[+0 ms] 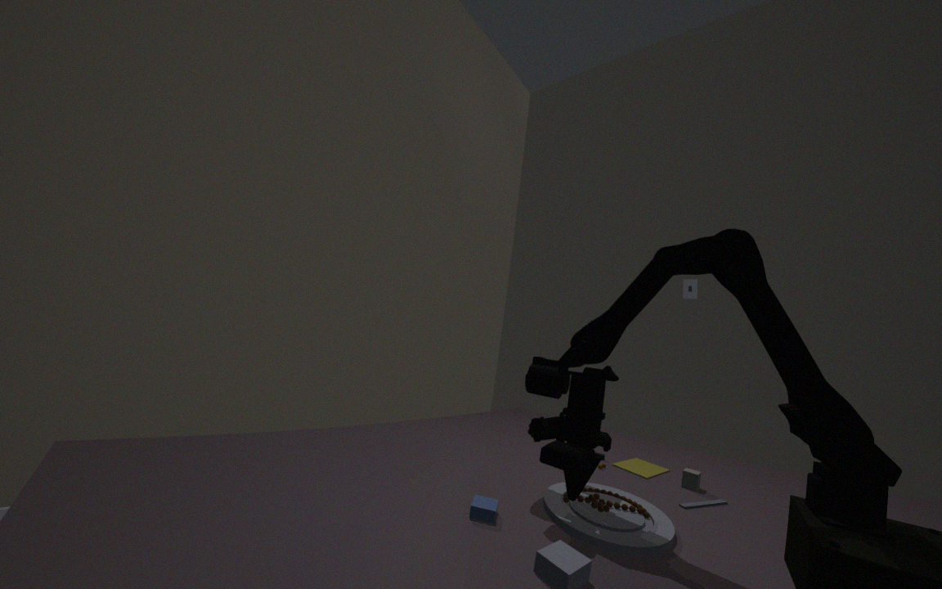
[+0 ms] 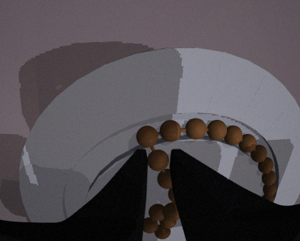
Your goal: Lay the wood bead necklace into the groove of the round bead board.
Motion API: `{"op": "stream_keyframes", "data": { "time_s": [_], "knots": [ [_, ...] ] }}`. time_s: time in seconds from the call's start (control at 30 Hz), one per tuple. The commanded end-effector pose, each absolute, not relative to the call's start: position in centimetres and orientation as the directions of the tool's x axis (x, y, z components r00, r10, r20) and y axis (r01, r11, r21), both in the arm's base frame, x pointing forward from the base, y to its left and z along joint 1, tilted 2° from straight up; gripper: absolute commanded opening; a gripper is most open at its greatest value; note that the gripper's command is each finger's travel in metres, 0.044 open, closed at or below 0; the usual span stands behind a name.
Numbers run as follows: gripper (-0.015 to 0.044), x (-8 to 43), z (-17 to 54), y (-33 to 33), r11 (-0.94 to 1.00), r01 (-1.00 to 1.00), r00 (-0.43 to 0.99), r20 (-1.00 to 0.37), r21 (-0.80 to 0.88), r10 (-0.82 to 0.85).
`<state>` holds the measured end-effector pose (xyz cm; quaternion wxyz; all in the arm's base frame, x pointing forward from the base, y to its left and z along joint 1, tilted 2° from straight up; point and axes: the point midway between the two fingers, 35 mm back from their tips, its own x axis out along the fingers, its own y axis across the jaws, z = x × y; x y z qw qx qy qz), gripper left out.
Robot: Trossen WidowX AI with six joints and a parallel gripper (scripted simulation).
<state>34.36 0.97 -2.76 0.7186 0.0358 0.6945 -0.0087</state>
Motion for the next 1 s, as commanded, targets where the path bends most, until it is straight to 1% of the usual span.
{"op": "stream_keyframes", "data": {
  "time_s": [0.0, 0.97],
  "knots": [
    [0.0000, 34.37, -2.74, 0.97, 0.997, 0.062, 0.035, -0.999, 0.039, 0.037],
    [0.0000, 34.29, -2.16, 0.96, 0.997, 0.068, 0.034, -0.999, 0.040, 0.038]
  ]
}}
